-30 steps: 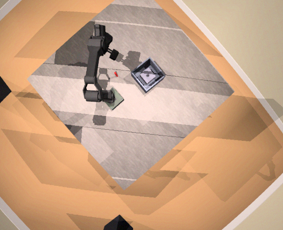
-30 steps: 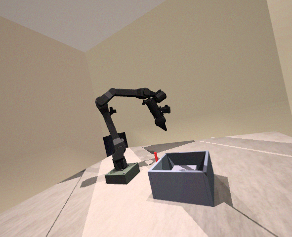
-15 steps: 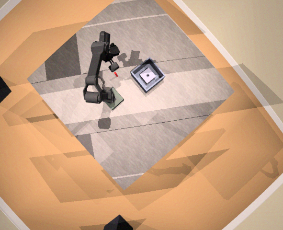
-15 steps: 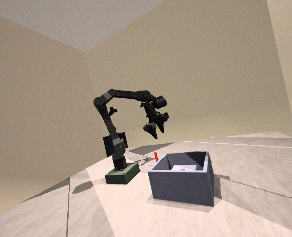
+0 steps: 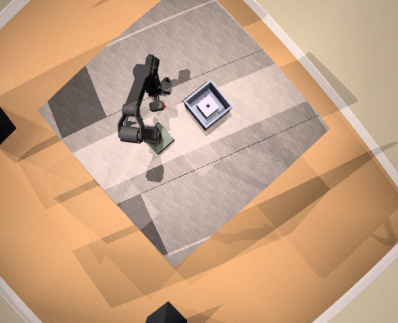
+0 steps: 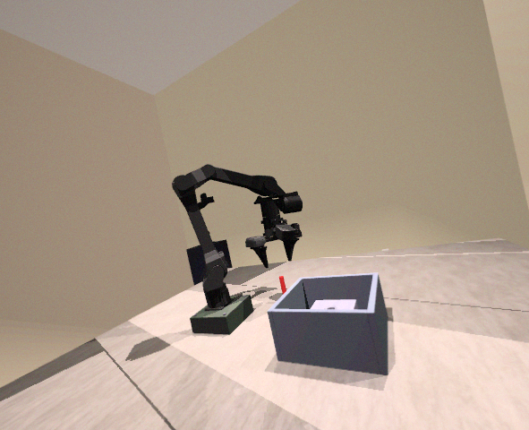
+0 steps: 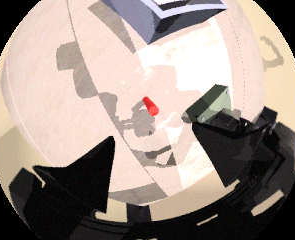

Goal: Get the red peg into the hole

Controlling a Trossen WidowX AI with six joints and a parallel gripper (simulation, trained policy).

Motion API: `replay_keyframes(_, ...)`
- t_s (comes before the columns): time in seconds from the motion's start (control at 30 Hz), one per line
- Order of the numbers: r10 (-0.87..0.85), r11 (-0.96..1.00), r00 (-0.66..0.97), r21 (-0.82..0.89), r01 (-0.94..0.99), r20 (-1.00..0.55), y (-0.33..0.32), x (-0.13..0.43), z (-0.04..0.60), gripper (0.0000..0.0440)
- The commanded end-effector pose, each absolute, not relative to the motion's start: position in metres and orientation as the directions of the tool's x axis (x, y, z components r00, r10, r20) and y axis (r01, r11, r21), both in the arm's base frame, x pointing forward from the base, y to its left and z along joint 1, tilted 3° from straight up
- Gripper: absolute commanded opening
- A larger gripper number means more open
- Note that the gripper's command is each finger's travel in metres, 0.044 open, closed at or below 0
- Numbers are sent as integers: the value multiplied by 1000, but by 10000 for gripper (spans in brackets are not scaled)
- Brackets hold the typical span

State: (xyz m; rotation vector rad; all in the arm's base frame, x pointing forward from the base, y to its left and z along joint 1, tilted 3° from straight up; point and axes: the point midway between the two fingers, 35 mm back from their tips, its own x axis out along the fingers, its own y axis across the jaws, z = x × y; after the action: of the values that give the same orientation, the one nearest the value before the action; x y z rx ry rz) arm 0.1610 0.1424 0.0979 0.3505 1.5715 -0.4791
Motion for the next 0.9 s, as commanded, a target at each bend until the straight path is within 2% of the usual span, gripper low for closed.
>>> replay_keyframes(0.0, -105, 820, -75, -130, 557, -992, 136, 159, 84, 440)
replay_keyframes(0.63, -142, 774, -27, -128, 620, -990, 130, 165, 10, 431)
replay_keyframes(0.7, -146, 774, -29, -132, 619, -989, 129, 165, 4, 397)
replay_keyframes(0.87, -163, 768, -50, -158, 620, -985, 125, 162, -10, 266)
